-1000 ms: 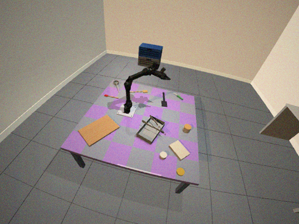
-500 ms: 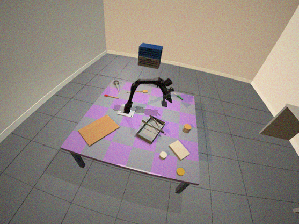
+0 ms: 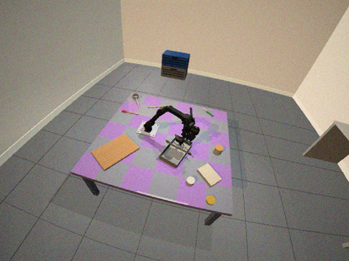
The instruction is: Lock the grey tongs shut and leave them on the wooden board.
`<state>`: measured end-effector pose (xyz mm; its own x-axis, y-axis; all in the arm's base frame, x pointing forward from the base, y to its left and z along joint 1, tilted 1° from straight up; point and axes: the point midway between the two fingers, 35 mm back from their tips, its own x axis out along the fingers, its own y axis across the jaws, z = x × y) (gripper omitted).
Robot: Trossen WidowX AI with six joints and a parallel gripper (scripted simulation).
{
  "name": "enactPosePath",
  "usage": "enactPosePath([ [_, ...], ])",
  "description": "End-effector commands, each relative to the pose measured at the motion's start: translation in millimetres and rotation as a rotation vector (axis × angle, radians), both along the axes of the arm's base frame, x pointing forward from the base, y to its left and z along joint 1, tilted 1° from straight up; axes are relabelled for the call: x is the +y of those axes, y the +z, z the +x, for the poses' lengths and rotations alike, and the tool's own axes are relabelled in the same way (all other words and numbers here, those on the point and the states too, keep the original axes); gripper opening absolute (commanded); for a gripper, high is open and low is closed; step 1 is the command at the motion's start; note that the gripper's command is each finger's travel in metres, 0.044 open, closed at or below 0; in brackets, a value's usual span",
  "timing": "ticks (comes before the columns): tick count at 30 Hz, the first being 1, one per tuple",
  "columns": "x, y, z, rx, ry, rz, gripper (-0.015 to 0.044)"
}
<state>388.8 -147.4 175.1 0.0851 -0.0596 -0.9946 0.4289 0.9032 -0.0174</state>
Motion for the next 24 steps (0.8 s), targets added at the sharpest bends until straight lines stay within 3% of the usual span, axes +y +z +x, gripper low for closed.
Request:
enactPosePath([
  [1,-5.1,-2.3,-7.5,0.026,-0.059,0.055,0.044],
  [24,-6.2,-22.2,-3.0,0.026,-0.059,0.055,0.044],
])
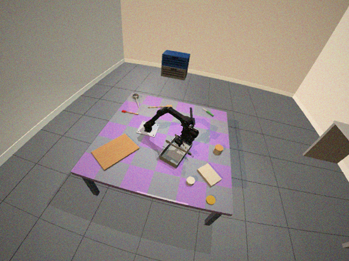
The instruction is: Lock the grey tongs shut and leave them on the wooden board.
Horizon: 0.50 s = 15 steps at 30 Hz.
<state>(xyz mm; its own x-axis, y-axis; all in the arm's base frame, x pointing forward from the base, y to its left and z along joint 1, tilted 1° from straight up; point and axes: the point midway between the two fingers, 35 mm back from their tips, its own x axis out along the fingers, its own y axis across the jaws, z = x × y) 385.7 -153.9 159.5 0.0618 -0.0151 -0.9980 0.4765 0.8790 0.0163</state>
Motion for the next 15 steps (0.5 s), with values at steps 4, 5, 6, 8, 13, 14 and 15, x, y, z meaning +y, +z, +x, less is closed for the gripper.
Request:
enactPosePath([
  [4,0.0,-13.2,1.1,0.004,-0.006,0.006,0.044],
  [5,-0.1,-14.8,1.4,0.004,-0.006,0.006,0.044],
  [6,-0.2,-16.4,1.6,0.004,-0.006,0.006,0.044],
  [8,-0.3,-19.7,2.0,0.004,-0.006,0.006,0.044],
  [13,-0.6,-27.9,2.9,0.004,-0.006,0.006,0.044],
  [14,-0.6,-29.5,3.1,0.004,-0.006,0.006,0.044],
  [15,-0.6,-31.2,3.2,0.004,-0.006,0.006,0.044],
])
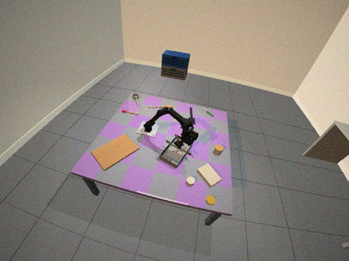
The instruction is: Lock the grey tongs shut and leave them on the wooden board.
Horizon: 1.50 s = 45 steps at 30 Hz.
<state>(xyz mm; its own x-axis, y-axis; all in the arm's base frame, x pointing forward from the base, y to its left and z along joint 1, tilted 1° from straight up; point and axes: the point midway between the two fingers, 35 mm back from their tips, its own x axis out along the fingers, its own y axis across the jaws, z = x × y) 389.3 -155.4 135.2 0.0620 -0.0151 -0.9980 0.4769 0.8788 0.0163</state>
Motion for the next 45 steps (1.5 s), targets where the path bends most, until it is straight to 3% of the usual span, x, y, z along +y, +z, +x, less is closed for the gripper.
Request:
enactPosePath([
  [1,0.8,-8.5,-0.3,0.004,-0.005,0.006,0.044],
  [36,1.9,-62.1,-1.5,0.005,-0.005,0.006,0.044],
  [39,0.6,-58.1,-0.5,0.002,-0.001,0.001,0.0361],
  [45,0.6,-58.1,-0.5,0.002,-0.001,0.001,0.0321],
])
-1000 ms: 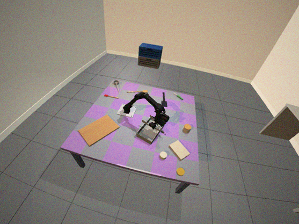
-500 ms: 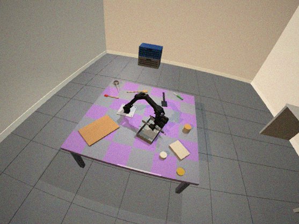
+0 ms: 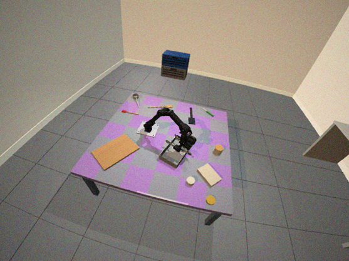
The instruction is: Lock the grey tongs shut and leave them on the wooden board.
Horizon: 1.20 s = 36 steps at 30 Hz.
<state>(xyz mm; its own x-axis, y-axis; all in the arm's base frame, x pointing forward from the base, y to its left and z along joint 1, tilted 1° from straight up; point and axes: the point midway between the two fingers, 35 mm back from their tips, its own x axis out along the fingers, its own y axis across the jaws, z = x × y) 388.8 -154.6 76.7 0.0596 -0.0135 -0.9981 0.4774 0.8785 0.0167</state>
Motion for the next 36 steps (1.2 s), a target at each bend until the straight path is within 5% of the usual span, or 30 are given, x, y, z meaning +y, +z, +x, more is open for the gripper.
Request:
enactPosePath([
  [1,-0.1,0.4,0.1,0.0,0.0,-0.001,0.0315],
  [36,-0.1,0.4,0.1,0.0,0.0,-0.001,0.0081],
])
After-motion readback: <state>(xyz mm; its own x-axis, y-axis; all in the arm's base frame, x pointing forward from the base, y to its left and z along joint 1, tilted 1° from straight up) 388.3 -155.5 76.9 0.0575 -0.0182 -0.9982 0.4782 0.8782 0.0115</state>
